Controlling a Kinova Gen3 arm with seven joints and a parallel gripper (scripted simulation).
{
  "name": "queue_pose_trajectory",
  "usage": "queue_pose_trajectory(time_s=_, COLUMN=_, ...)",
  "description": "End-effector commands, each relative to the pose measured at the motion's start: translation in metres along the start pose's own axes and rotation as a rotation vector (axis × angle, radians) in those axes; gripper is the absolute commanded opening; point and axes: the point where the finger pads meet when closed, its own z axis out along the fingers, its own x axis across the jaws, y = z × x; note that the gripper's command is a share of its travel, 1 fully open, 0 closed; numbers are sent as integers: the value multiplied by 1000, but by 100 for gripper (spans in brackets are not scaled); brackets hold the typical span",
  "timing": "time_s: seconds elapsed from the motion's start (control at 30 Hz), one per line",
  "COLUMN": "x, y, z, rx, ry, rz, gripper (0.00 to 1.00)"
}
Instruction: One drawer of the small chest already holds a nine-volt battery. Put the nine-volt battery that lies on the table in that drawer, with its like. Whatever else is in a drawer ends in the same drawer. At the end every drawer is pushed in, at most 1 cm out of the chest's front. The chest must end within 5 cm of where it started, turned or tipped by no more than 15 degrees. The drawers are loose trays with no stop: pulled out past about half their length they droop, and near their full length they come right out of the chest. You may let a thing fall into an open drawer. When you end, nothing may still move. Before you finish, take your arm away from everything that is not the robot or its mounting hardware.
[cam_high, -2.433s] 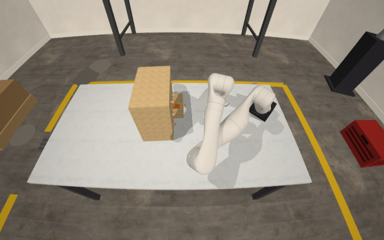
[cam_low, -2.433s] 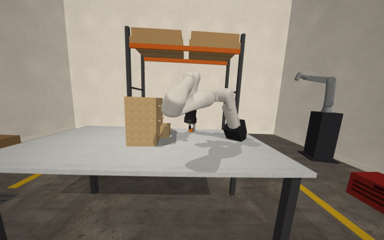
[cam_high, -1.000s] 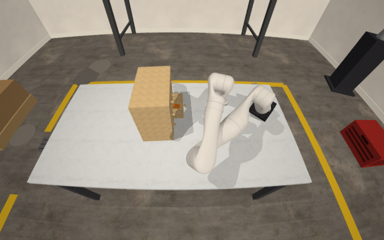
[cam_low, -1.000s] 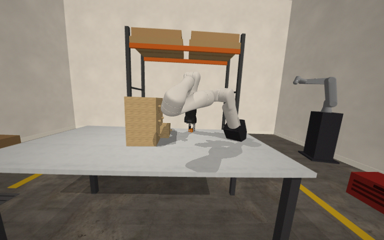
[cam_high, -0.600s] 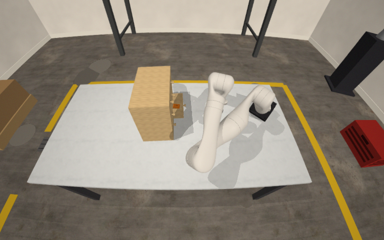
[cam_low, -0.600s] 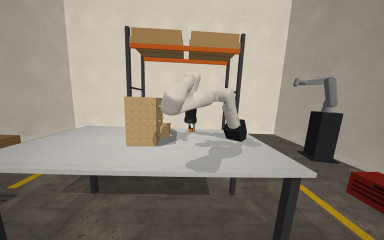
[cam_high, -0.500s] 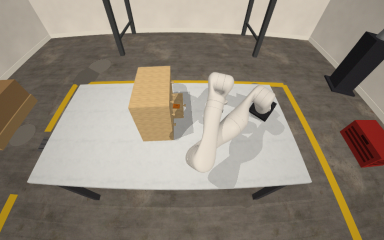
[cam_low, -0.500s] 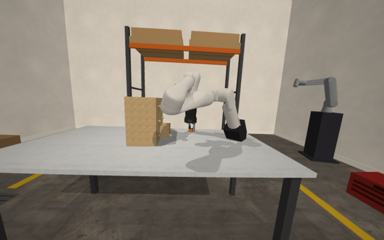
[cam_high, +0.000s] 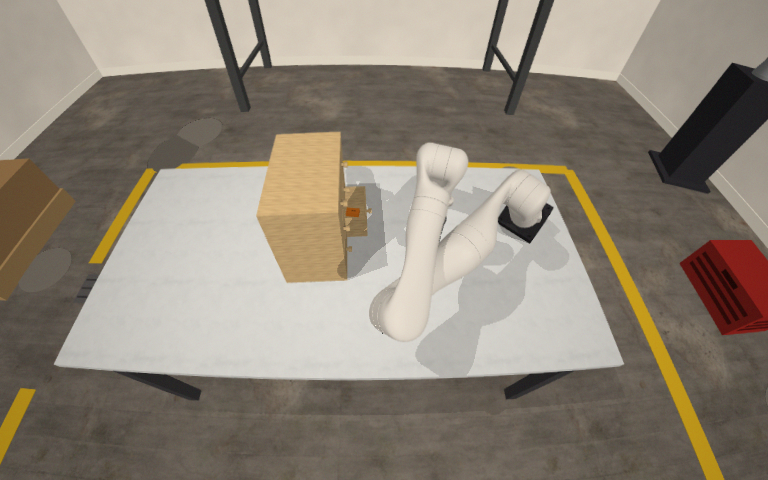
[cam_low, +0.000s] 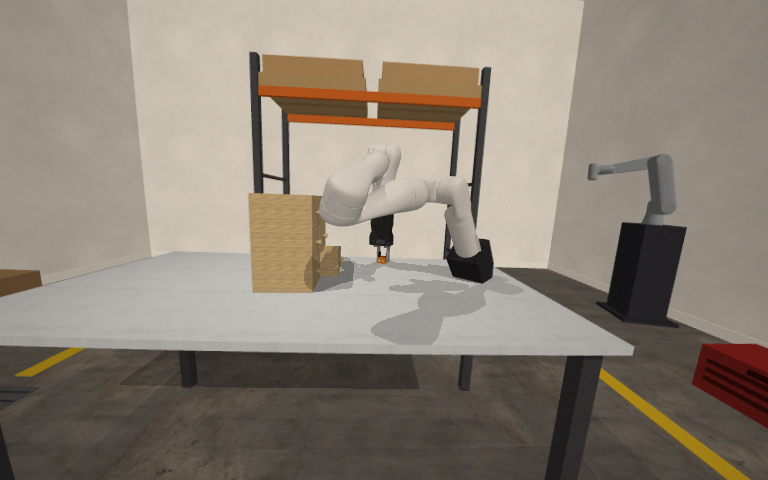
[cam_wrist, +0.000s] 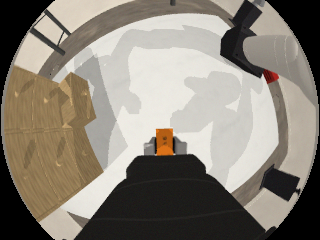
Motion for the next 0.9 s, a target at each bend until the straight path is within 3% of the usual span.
queue_pose_trajectory(time_s=0.0, x=-1, y=0, z=-1, rx=-3, ry=-3, rz=-6, gripper=51)
queue_pose_trajectory(time_s=0.87, x=-9, y=-16, z=-1, rx=-3, ry=-3, rz=-210, gripper=51)
